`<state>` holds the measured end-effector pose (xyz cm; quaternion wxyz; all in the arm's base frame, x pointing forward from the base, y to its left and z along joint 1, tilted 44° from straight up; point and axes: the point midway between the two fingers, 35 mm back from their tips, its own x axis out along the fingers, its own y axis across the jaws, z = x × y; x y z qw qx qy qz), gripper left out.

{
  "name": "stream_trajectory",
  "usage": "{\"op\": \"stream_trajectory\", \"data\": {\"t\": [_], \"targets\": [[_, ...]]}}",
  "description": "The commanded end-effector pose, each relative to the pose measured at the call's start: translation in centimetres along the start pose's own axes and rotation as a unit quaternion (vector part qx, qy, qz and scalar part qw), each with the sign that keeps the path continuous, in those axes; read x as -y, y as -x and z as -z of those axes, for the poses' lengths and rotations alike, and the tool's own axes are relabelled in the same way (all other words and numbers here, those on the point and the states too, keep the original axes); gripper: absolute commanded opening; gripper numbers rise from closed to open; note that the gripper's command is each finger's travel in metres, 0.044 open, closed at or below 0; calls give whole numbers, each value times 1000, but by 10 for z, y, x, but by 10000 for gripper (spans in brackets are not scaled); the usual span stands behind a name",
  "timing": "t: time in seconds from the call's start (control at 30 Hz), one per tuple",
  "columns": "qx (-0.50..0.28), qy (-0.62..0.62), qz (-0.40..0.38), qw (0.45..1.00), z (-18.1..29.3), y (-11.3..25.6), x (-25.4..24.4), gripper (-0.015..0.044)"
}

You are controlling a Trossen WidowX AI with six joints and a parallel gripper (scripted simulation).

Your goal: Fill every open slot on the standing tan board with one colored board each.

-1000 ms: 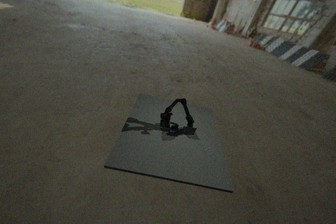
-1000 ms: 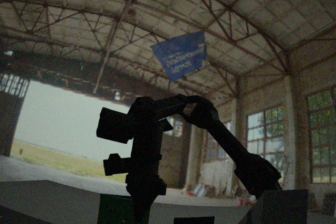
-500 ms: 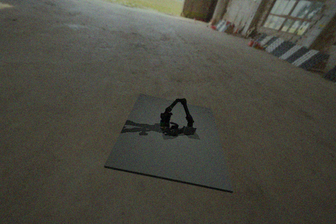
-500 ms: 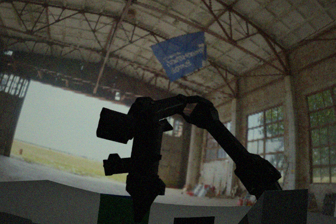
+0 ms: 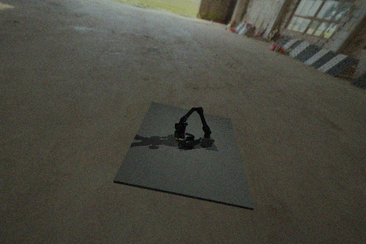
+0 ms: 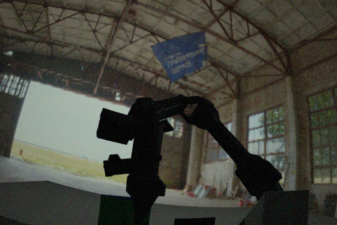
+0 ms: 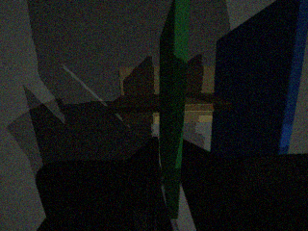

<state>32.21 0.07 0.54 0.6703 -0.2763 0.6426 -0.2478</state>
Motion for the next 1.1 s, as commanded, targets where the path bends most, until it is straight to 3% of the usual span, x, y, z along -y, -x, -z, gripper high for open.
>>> {"op": "stream_trajectory", "data": {"t": [0.0,0.07,0.37,0.53,0.6,1.07], "targets": [[0,0,0,1000,0,0,0,131],[0,0,0,1000,0,0,0,166],[0,0,0,1000,0,2,0,166],[0,6,-2,1000,-1,67,-1,166],[0,7,-2,1000,0,77,0,166],[0,7,-2,1000,-2,77,-3,166]]}}
